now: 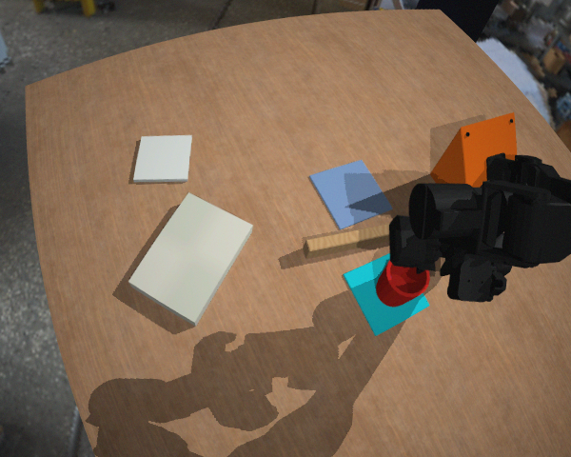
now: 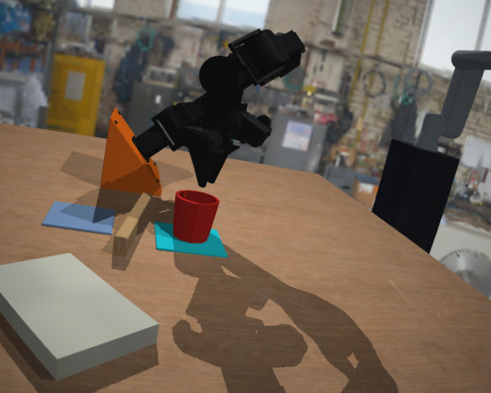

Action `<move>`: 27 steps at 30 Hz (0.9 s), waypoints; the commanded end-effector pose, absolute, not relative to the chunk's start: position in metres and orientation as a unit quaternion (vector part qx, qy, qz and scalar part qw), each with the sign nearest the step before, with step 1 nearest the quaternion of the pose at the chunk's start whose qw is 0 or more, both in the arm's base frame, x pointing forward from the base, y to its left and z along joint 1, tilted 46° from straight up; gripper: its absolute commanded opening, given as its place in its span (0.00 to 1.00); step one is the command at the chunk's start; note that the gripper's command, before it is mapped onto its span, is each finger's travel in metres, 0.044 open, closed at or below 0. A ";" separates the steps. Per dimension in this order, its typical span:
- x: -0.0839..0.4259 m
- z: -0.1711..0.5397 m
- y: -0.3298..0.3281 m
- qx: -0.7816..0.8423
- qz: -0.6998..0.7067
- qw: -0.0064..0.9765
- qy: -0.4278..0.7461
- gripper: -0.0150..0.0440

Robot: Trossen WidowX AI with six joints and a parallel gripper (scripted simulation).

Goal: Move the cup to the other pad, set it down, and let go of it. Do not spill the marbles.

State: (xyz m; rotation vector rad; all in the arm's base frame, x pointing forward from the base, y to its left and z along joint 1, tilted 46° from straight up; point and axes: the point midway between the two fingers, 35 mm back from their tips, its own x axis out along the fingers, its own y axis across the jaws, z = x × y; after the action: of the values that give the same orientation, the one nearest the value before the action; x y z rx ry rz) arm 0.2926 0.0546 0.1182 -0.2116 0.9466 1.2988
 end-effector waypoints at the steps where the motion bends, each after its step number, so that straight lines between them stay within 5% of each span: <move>1: 0.293 0.118 0.055 -0.094 0.580 0.689 0.423 0.69; 8: 0.293 0.122 0.051 -0.095 0.580 0.689 0.424 1.00; 27: 0.296 0.164 0.012 -0.098 0.579 0.689 0.424 1.00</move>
State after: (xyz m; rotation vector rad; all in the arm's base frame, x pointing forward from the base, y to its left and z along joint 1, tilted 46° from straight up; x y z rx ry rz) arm 0.2953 0.0163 0.1609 -0.2169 0.9439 1.2937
